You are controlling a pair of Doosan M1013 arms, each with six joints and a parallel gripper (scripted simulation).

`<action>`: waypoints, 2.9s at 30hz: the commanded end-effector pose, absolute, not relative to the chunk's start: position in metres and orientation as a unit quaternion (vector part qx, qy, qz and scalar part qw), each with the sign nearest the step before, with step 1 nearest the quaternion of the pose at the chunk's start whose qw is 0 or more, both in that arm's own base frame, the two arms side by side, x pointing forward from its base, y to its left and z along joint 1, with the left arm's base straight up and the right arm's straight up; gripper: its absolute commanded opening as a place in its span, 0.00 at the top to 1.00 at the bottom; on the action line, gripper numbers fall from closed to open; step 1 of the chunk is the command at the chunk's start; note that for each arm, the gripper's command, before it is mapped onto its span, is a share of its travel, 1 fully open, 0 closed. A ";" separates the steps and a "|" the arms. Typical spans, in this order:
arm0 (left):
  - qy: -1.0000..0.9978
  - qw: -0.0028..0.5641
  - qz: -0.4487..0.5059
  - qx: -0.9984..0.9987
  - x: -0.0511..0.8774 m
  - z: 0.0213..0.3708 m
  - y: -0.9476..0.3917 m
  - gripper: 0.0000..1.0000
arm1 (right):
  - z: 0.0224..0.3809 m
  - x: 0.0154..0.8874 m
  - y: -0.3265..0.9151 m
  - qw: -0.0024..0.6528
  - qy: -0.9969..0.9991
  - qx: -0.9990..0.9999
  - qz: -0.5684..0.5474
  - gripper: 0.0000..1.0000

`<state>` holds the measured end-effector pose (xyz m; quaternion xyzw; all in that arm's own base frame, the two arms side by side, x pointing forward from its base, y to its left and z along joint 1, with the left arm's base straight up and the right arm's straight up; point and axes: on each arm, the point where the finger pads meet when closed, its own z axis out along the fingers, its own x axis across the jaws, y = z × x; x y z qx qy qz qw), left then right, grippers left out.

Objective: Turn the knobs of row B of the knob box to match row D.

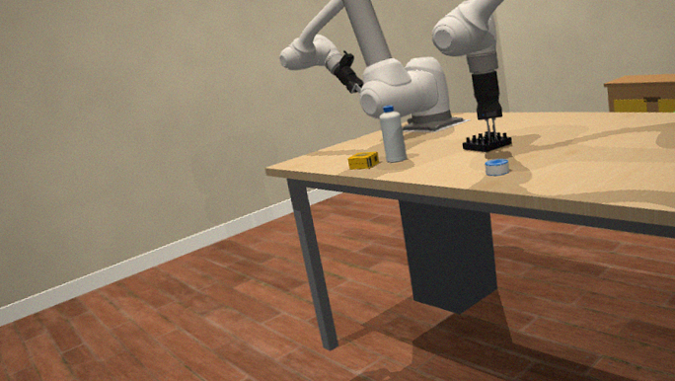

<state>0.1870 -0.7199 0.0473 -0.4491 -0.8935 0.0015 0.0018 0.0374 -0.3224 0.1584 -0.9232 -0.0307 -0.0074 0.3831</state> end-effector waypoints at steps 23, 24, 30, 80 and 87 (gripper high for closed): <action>-0.980 0.000 0.001 -0.199 0.187 0.048 -0.721 0.70 | 0.159 0.037 -0.323 0.383 -0.031 -0.923 -0.008 0.00; -0.982 0.000 0.001 -0.190 0.187 0.048 -0.721 0.70 | 0.159 0.037 -0.323 0.383 -0.031 -0.923 -0.008 0.00; -0.990 0.000 0.001 -0.143 0.187 0.048 -0.721 0.70 | 0.159 0.037 -0.323 0.383 -0.031 -0.923 -0.008 0.00; -0.997 0.000 0.001 -0.072 0.187 0.048 -0.721 0.54 | 0.159 0.037 -0.323 0.383 -0.031 -0.923 -0.008 0.00; -0.997 0.000 0.001 -0.072 0.187 0.053 -0.721 0.54 | 0.159 0.037 -0.323 0.383 -0.031 -0.923 -0.008 0.00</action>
